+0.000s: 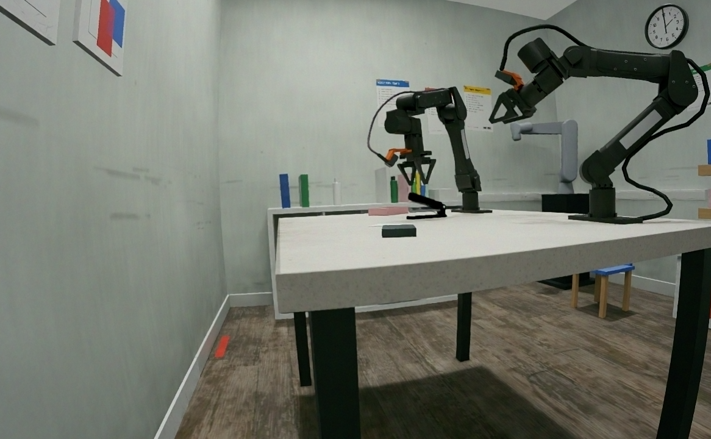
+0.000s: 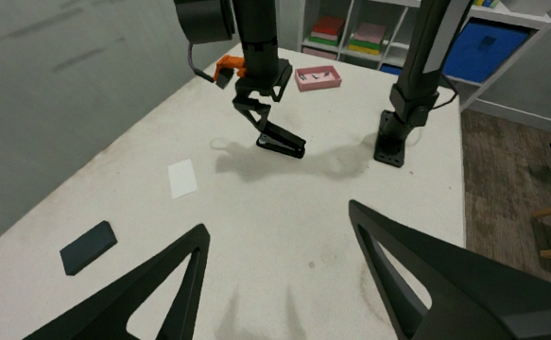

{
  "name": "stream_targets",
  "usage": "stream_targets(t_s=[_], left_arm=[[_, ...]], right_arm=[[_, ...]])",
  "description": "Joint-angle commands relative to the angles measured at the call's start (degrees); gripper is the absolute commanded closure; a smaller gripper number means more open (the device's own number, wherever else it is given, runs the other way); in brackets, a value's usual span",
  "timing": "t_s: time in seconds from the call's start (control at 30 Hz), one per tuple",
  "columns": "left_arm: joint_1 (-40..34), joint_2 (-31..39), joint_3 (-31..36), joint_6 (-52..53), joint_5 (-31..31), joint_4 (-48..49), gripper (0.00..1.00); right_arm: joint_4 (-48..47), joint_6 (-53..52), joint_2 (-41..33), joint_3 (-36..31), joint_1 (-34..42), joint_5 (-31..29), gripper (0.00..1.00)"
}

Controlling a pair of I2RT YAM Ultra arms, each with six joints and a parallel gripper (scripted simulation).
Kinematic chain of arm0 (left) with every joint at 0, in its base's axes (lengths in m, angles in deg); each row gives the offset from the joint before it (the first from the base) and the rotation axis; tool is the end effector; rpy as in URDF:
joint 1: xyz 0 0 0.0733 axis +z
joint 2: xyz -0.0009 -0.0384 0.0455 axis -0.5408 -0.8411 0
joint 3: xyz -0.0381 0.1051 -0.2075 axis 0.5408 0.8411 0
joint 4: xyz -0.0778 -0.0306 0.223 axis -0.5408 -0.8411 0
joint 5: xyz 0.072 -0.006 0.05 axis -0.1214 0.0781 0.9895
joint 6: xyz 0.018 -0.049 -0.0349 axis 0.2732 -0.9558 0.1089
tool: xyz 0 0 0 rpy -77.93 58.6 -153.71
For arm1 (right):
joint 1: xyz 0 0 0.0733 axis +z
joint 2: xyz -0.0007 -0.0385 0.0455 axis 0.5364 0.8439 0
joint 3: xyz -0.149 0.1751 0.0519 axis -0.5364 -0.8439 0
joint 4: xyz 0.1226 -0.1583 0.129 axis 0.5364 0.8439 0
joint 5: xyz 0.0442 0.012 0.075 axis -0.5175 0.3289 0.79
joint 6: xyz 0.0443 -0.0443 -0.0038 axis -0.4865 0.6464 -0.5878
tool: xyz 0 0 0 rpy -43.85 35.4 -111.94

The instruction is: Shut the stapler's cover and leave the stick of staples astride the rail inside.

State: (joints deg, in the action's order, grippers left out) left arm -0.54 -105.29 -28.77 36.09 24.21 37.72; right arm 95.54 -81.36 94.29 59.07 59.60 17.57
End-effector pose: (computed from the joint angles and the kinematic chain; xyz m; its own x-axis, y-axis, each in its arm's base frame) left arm 0.1174 -0.0923 0.2995 -0.4270 0.2761 -0.8611 0.7320 0.6646 -0.1499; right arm 0.2752 0.1433 0.2126 -0.9976 -0.0433 0.0541 -0.0437 0.9990 -0.0050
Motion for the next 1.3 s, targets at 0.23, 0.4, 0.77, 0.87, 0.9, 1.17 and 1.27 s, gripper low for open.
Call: stream_targets(t_s=[0.23, 0.4, 0.77, 0.87, 0.9, 1.17, 1.27], left_arm=[[-15.59, 4.57, 3.75, -14.60, 22.13, 8.57, 0.00], [-22.58, 4.91, 4.18, -15.24, 25.85, 8.20, 0.00], [-23.50, 4.78, 3.91, -15.50, 27.18, 8.21, 0.00], [-23.52, 4.77, 3.91, -15.50, 27.21, 8.21, 0.00], [-23.52, 4.77, 3.91, -15.50, 27.21, 8.21, 0.00], [-23.53, 4.77, 3.91, -15.50, 27.23, 8.21, 0.00], [-23.54, 4.77, 3.91, -15.50, 27.23, 8.21, 0.00]], right_arm=[[-2.54, -0.83, -3.28, -0.97, 0.74, -1.48, 0.00], [-2.36, -0.80, -3.29, -1.01, 0.74, -1.49, 0.00], [-1.86, -0.48, -2.74, -1.01, 0.40, -1.03, 0.68], [-1.86, -0.48, -2.74, -1.01, 0.40, -1.03, 1.00], [-1.86, -0.48, -2.74, -1.01, 0.40, -1.03, 1.00], [-2.73, -0.46, -3.27, -1.75, 0.38, -1.03, 1.00], [-3.64, -0.45, -3.21, -2.68, 0.37, -1.03, 1.00]])
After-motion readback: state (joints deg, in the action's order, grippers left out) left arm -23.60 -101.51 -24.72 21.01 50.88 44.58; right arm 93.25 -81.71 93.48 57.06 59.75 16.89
